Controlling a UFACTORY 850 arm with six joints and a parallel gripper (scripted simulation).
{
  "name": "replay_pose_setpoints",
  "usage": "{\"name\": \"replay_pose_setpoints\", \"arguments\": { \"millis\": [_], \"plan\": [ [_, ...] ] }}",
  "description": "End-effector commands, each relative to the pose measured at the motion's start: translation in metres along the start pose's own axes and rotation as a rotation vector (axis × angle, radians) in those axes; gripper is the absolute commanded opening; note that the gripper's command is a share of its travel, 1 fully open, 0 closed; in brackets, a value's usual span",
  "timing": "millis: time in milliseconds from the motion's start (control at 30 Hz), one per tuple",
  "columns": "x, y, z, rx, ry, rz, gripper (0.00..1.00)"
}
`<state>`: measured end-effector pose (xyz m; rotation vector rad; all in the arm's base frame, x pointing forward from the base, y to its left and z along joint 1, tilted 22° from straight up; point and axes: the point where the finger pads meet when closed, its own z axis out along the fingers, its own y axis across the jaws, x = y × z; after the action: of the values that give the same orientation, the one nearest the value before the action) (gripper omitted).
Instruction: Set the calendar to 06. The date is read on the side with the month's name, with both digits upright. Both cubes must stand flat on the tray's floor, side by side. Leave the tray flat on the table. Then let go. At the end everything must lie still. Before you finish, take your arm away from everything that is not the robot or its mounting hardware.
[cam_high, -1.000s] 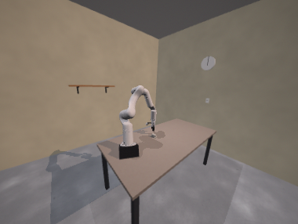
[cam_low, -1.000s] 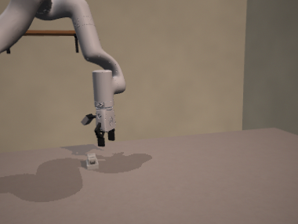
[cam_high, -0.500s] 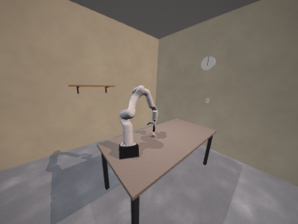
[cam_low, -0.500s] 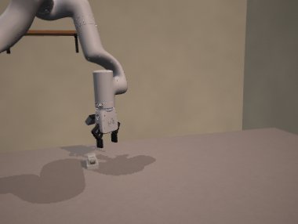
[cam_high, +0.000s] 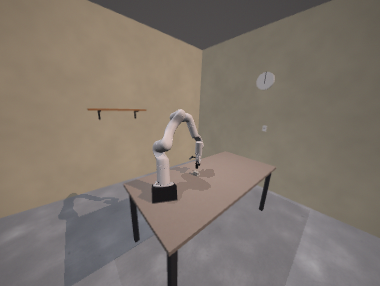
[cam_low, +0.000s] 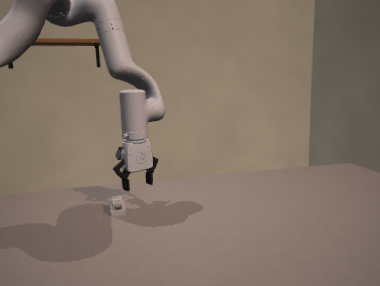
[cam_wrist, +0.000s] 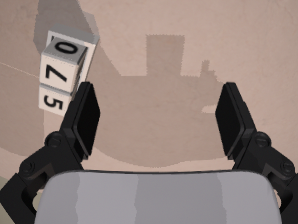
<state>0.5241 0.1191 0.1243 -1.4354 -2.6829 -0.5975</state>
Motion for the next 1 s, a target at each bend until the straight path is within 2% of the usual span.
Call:
{"name": "replay_pose_setpoints", "arguments": {
  "millis": [0,167,233,467,700,800,967],
  "plan": [
    [-0.002,0.000,-0.001,-0.001,0.000,0.067,1.00],
    [-0.004,-0.001,-0.001,-0.001,0.000,0.251,1.00],
    [-0.021,-0.008,-0.001,-0.001,0.000,0.254,1.00],
    [-0.024,-0.010,-0.001,-0.001,0.000,0.275,1.00],
    [-0.028,-0.011,-0.001,-0.001,0.000,0.512,1.00],
    [-0.047,-0.020,-0.001,-0.001,0.000,0.515,1.00],
    [-0.047,-0.020,-0.001,-0.001,0.000,0.523,1.00]
  ]
}}
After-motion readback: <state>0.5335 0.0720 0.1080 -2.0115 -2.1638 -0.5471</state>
